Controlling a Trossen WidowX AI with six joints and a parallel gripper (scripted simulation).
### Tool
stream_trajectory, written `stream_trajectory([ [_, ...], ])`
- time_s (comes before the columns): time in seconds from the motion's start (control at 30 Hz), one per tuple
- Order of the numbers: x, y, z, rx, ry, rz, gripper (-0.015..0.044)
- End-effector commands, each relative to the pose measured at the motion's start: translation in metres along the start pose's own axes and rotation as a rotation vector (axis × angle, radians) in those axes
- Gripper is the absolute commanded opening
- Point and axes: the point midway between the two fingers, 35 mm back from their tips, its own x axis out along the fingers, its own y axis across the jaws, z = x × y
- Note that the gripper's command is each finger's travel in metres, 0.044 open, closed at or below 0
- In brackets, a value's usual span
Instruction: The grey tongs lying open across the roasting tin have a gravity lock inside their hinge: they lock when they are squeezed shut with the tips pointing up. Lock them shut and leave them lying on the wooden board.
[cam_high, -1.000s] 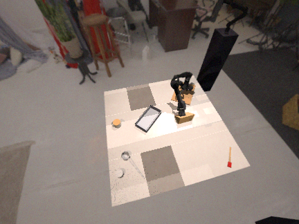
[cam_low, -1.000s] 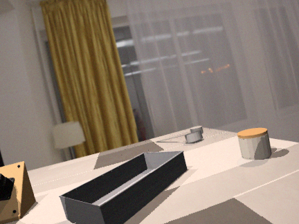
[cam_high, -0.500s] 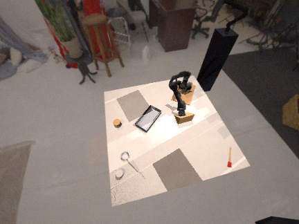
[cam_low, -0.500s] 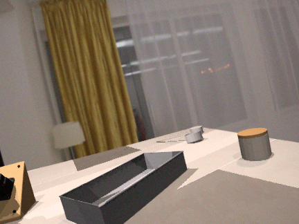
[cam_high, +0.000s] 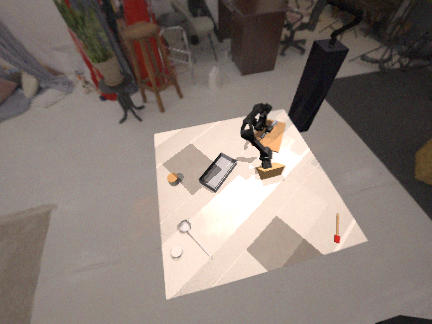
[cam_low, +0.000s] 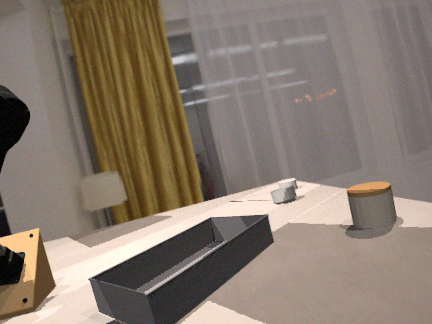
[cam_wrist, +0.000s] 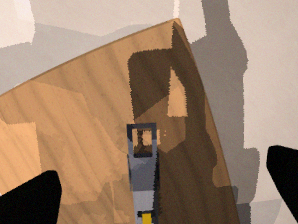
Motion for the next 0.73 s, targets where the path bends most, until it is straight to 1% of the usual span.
stream_trajectory([
  [0.0,-0.001,0.000,0.006,-0.003,-0.004,0.001,0.0440],
  [0.23,-0.039,-0.008,0.003,-0.116,0.119,0.114,0.0440],
  [0.7,-0.040,-0.008,0.003,-0.120,0.123,0.119,0.0440],
])
